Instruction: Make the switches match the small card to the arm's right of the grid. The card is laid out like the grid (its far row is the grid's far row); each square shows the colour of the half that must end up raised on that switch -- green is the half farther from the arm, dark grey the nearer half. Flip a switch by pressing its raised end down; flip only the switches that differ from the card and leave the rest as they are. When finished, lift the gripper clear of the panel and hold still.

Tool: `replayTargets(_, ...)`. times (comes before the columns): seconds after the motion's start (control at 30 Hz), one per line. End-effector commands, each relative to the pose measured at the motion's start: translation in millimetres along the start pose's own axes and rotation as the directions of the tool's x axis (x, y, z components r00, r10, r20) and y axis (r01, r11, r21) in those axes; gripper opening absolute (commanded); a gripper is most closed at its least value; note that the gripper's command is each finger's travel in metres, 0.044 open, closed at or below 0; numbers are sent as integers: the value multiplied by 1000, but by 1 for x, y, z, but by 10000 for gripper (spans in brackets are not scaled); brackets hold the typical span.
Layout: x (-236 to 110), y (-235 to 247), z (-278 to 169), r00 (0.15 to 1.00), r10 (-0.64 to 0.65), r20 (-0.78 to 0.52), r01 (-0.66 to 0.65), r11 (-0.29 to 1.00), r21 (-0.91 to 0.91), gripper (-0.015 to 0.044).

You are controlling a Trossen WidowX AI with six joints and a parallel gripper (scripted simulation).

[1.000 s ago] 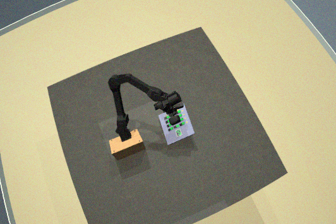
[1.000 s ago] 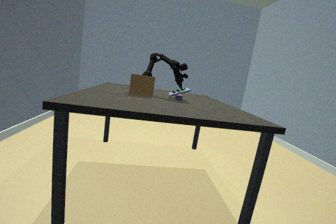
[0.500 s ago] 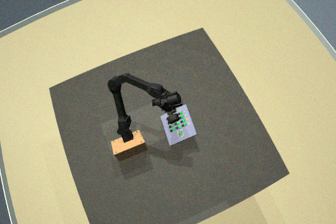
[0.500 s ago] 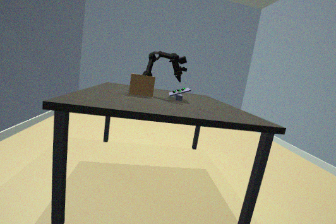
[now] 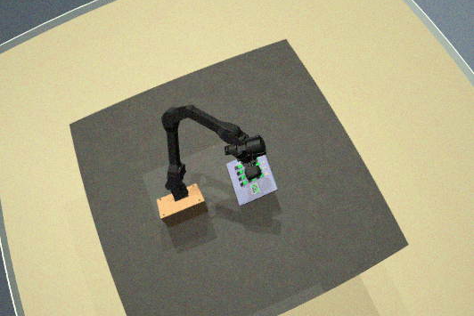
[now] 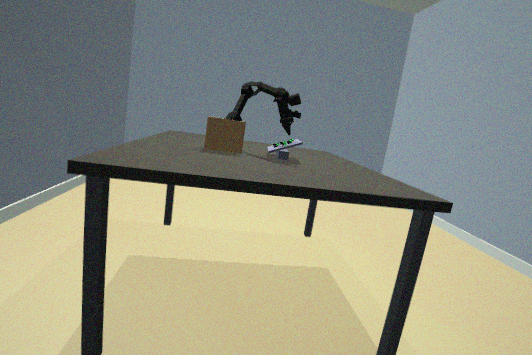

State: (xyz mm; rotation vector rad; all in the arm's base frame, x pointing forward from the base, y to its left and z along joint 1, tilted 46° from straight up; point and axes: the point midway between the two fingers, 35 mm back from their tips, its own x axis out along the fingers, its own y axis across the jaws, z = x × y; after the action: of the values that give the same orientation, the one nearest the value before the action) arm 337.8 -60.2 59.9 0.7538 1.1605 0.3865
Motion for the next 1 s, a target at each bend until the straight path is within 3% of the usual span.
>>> replayTargets(0.0,4,-2,1,1000,-5,3,5,1000,4,0)
replayTargets(0.97,26,-2,2,1000,-4,4,4,1000,4,0)
